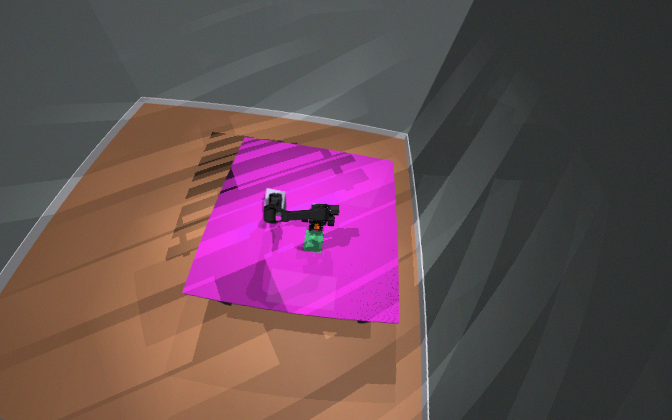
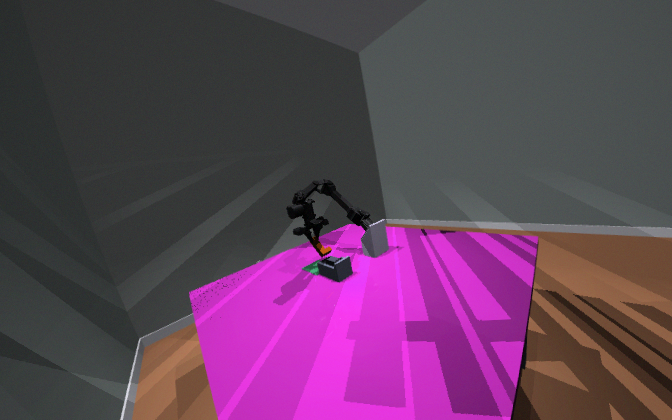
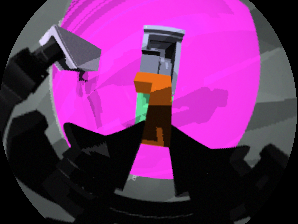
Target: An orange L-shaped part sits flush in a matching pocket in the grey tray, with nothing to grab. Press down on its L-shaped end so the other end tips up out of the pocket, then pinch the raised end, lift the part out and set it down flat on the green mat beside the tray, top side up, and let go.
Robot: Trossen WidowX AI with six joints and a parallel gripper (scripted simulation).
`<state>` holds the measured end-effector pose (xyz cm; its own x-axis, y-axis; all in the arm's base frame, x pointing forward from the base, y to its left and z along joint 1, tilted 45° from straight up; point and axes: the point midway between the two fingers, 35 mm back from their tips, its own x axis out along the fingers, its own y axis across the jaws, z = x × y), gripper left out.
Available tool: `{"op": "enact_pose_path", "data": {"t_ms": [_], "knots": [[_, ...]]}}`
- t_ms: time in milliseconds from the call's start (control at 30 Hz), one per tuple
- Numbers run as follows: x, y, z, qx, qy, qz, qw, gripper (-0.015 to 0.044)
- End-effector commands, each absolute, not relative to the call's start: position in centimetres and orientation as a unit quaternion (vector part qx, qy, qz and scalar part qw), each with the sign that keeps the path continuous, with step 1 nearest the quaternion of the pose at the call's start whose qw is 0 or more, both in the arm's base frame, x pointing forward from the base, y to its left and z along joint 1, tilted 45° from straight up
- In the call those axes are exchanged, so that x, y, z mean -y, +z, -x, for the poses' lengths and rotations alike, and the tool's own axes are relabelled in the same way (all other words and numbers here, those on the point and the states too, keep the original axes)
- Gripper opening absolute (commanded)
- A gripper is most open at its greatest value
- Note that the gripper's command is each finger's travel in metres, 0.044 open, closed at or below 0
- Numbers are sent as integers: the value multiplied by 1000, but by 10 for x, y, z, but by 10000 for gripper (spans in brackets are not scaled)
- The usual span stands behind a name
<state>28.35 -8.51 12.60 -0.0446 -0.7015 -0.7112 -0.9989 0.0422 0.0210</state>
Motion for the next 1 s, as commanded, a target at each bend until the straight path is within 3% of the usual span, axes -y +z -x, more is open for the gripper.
{"op": "enact_pose_path", "data": {"t_ms": [0,333,967], "knots": [[99,143,-281,-668,272,637,271,0],[130,173,-276,-668,271,638,271,0],[146,157,-275,-668,271,638,271,0]]}}
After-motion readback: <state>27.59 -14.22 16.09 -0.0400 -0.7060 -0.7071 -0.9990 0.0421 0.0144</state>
